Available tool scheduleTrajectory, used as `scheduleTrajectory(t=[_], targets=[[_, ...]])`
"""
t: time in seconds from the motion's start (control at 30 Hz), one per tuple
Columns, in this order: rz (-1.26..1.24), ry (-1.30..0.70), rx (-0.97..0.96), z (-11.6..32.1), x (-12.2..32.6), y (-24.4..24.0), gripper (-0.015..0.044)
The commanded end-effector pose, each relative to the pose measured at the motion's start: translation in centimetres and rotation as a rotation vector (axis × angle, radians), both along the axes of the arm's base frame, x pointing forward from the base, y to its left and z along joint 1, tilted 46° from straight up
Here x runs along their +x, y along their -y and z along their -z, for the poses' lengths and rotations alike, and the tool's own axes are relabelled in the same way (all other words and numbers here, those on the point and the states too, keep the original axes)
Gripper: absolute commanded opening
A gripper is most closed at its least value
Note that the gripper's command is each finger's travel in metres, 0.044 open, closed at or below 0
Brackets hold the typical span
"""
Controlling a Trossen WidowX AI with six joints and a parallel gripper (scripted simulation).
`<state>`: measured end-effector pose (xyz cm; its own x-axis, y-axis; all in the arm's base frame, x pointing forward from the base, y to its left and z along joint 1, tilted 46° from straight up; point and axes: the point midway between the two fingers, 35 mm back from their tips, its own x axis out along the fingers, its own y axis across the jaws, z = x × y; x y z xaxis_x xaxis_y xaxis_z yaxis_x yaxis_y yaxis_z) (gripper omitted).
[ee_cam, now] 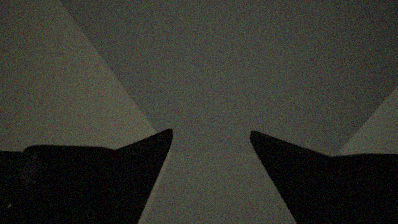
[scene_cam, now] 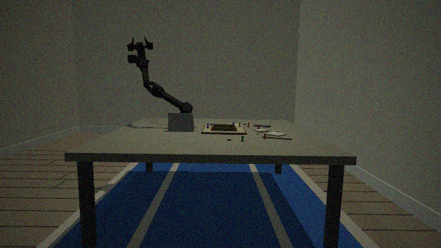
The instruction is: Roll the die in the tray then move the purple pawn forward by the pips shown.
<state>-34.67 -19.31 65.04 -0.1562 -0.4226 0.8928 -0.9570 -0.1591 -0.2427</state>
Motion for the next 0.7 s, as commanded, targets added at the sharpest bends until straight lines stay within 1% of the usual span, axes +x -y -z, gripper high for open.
scheduleTrajectory(t=[0.0, 0.07, 0.13, 0.3, 0.47, 0.67], targets=[[0.001, -0.003, -0.002, -0.1, 0.1, -0.1, 0.0374], [0.006, -0.028, -0.018, -0.6, 1.0, -0.6, 0.0321], [0.017, -0.079, -0.052, -1.7, 2.8, -1.6, 0.0275], [0.047, -0.242, -0.162, -4.4, 9.1, -5.1, 0.0275], [0.005, -0.238, -0.197, -4.6, 10.4, -5.9, 0.0275], [0.048, -0.376, -0.309, -5.9, 16.0, -9.4, 0.0275]])
